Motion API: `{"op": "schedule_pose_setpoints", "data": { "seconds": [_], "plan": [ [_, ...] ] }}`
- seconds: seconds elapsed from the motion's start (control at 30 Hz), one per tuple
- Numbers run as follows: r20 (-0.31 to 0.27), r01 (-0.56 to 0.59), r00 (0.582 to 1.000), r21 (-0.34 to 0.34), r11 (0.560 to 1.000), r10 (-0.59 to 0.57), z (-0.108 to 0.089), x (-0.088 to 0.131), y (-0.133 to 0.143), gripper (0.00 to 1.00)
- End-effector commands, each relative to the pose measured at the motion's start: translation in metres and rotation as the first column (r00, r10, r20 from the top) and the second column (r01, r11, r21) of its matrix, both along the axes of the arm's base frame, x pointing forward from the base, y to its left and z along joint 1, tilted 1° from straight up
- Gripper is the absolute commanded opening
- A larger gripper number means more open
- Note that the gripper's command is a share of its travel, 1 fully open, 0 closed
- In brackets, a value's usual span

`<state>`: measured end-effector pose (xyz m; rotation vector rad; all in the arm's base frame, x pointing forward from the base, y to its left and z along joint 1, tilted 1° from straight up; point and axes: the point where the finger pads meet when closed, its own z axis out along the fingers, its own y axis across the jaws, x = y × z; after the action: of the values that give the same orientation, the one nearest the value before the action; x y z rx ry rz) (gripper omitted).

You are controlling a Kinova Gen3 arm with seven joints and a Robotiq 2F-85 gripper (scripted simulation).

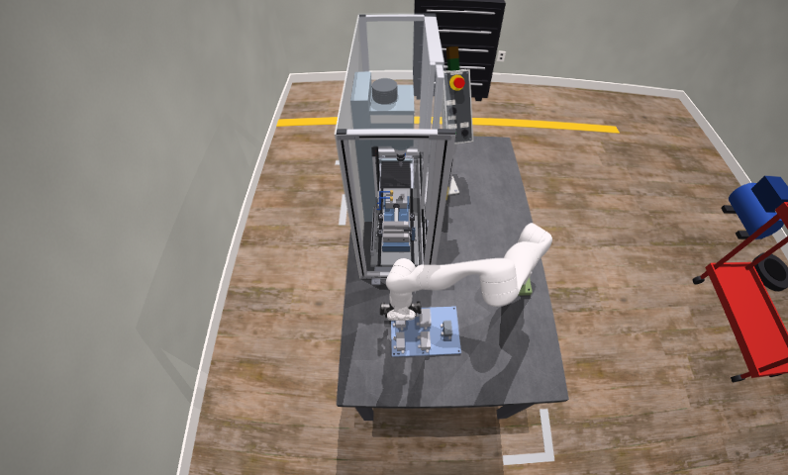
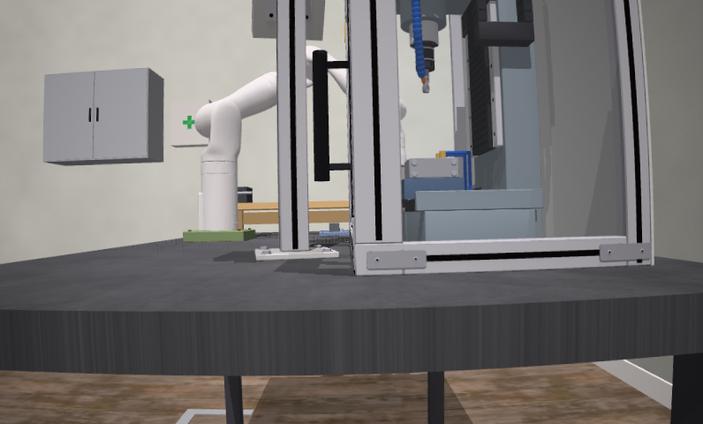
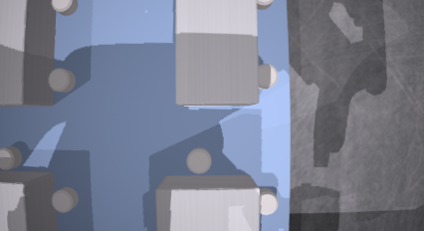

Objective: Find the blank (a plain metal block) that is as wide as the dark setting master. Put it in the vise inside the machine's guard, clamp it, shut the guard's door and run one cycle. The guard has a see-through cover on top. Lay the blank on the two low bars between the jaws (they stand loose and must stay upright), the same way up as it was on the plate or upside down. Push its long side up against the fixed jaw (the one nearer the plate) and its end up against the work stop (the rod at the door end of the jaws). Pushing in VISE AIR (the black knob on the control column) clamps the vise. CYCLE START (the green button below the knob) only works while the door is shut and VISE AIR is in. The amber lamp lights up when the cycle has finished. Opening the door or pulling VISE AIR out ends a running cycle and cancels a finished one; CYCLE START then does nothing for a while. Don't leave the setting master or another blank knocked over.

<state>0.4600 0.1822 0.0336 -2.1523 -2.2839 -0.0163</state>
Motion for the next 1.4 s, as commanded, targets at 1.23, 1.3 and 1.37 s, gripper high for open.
{"op": "schedule_pose_setpoints", "data": {
  "seconds": [1.23,1.3,1.37],
  "plan": [
    [0.001,0.0,1.0,0.001,1.0,0.0,-0.003,0.0004,0.0002,0.1],
    [0.001,0.0,1.0,0.001,1.0,0.0,-0.0027,0.0004,0.0002,0.1],
    [0.001,0.0,1.0,0.001,1.0,0.0,-0.0024,0.0004,0.0001,0.1]
  ]
}}
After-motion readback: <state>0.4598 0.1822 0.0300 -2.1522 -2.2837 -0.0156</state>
